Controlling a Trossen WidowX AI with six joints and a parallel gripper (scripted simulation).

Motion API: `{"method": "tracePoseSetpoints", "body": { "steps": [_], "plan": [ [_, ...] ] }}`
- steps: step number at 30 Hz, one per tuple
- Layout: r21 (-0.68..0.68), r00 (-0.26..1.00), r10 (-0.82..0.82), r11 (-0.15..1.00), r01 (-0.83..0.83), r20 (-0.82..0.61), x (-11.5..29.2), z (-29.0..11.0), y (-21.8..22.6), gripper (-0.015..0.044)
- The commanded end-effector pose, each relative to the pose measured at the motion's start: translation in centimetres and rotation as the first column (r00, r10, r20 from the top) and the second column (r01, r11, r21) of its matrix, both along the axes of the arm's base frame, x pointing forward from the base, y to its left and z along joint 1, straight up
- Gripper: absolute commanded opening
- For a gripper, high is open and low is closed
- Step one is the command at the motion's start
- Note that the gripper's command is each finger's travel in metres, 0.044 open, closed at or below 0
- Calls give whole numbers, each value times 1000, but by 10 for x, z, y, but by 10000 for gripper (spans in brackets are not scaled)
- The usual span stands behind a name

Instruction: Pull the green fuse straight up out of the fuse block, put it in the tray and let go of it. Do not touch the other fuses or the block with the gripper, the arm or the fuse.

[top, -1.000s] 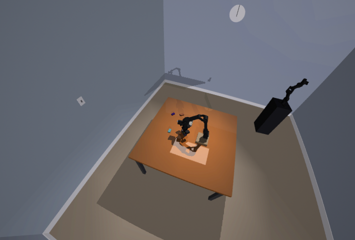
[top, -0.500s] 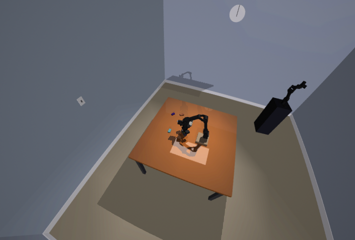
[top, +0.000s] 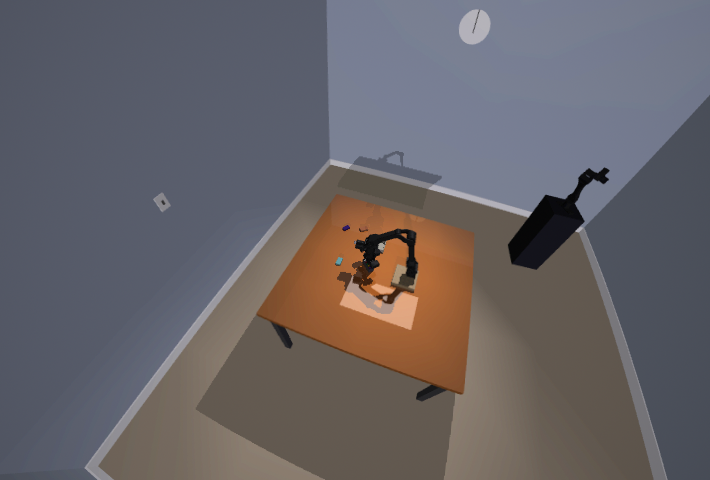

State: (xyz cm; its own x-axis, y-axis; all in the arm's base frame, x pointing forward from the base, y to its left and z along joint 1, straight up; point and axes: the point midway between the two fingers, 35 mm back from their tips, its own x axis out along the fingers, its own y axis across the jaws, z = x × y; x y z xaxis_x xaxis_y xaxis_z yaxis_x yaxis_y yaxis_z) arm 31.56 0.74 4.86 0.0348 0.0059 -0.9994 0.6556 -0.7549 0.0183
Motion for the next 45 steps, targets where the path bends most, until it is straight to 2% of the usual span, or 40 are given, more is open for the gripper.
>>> {"method": "tracePoseSetpoints", "body": {
  "steps": [1, 27, 36, 45],
  "plan": [
    [-3, 1000, -3, 1000, 3, -2, 0, -1, 0, 60],
    [-3, 1000, -3, 1000, 3, -2, 0, -1, 0, 60],
    [0, 1000, 0, 1000, 0, 0, 0, 0, 0, 0],
    [0, 1000, 0, 1000, 0, 0, 0, 2, 0, 0]
  ]
}}
